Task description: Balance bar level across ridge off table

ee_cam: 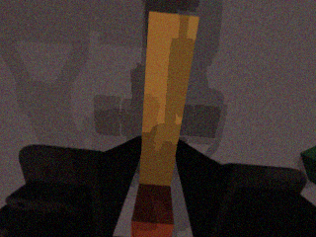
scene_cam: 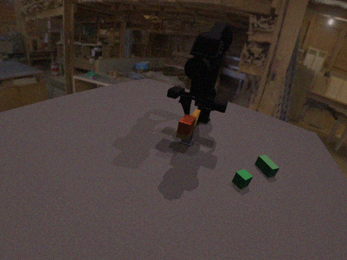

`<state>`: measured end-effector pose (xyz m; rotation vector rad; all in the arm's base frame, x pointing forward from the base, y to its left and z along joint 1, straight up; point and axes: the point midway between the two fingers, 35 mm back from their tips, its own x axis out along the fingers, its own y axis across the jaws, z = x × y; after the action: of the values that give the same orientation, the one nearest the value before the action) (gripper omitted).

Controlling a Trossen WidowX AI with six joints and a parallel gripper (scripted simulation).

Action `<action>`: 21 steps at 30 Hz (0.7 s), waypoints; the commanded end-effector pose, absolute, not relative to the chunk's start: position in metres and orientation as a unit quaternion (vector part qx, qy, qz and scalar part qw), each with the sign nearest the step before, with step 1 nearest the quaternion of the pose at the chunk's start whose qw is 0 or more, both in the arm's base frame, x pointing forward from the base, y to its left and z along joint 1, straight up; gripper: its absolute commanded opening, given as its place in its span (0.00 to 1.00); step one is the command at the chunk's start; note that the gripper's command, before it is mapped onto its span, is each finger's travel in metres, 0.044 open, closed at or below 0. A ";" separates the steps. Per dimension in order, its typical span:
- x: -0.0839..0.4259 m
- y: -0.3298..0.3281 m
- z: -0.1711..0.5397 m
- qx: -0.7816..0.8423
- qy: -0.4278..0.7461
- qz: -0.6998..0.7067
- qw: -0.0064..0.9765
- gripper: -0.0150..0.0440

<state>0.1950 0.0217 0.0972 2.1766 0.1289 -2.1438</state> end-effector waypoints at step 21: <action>0.195 0.022 0.095 0.712 0.041 -0.699 0.040 0.25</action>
<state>0.1948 0.0217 0.0962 2.1777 0.1288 -2.1430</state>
